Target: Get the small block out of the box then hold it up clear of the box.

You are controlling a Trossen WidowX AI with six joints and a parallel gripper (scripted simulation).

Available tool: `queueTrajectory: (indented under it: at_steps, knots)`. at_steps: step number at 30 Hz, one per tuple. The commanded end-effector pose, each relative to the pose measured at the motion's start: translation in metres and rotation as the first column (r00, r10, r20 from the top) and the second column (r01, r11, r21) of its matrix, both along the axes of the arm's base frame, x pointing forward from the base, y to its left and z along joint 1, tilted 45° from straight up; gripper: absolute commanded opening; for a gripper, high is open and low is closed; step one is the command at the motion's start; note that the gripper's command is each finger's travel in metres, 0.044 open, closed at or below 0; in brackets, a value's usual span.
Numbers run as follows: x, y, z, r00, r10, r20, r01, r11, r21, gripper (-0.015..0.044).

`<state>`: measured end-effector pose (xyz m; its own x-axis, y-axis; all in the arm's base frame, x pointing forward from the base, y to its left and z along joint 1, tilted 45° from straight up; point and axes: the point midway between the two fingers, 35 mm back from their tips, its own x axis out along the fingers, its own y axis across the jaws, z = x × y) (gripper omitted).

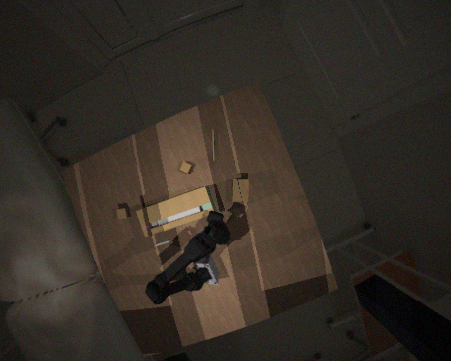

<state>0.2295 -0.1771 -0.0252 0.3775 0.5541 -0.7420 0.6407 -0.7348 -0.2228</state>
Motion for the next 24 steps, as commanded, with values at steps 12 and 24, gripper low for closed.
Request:
queueTrajectory:
  at_steps: [12,24]
  knots:
    - [-0.0127,0.0031,-0.0117,0.707,-0.483,-0.516,0.663,0.706,0.248,0.0285]
    - [-0.0121,0.0047,-0.0138,0.707,-0.484,-0.516,0.663,0.706,0.248,0.0285]
